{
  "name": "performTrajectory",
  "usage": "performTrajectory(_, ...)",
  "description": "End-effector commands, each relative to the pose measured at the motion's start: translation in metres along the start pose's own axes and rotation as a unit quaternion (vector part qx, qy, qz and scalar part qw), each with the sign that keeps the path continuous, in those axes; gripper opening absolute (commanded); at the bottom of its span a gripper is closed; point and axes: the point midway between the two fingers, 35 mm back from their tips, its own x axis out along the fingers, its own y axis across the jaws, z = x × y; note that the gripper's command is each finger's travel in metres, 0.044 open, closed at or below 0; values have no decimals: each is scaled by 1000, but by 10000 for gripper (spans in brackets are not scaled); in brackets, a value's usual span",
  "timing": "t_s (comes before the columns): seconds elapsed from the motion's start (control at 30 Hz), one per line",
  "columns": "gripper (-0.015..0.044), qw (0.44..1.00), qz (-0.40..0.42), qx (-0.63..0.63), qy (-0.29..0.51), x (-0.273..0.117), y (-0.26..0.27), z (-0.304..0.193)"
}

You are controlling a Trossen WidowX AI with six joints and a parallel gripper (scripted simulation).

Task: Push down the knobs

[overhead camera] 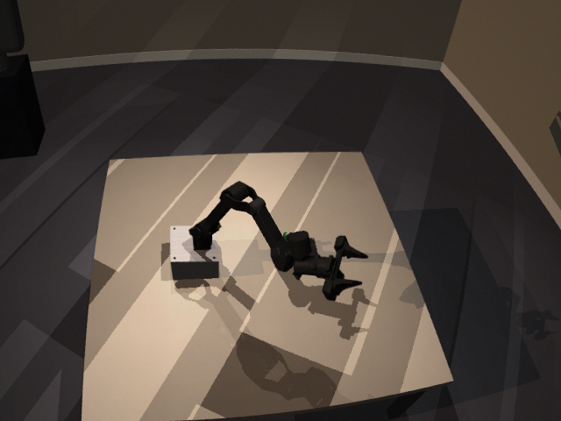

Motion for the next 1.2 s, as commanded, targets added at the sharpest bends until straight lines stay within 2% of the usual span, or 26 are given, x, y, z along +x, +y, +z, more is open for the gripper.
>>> performTrajectory(0.0,374,1000,0,3,-1,0,0,1)
performTrajectory(0.47,6,973,23,206,-103,5,-41,55)
performTrajectory(0.8,0,919,64,346,-179,-1,-75,97)
performTrajectory(1.17,0,829,132,479,-257,-20,-116,141)
